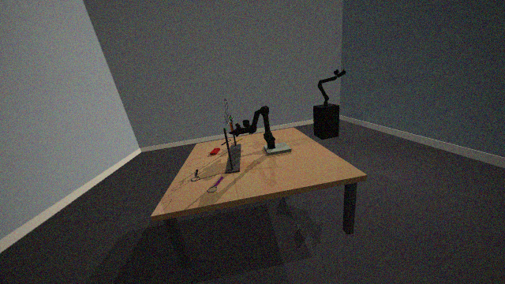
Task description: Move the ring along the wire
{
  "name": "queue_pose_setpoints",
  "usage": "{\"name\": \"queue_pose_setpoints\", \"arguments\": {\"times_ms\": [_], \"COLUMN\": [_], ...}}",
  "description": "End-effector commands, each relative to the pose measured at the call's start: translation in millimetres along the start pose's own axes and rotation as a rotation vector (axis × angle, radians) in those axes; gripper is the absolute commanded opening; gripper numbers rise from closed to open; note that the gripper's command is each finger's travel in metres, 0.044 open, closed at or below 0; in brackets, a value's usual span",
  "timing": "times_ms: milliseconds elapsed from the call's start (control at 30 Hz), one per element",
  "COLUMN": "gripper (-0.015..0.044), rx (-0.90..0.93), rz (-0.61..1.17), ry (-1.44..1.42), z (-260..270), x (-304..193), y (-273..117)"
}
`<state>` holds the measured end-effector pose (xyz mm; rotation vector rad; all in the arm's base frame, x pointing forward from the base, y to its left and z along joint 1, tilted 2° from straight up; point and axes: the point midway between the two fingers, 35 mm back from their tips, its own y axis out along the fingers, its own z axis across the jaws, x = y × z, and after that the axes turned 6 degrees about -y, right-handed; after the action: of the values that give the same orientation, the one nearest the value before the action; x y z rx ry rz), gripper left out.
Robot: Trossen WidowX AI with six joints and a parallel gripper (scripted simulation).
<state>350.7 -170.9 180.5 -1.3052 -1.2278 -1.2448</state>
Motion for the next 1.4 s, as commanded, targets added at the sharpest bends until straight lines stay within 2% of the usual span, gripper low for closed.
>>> {"name": "queue_pose_setpoints", "arguments": {"times_ms": [0,633,1367], "gripper": [-0.015,-0.015,-0.015], "rx": [-0.003,0.002,0.123], "rz": [-0.007,0.004,0.247], "ry": [0.034,0.358,0.73], "z": [8.0,64.6,111.9], "x": [3.2,20.0,63.3], "y": [-1.1,-2.1,-36.0]}}
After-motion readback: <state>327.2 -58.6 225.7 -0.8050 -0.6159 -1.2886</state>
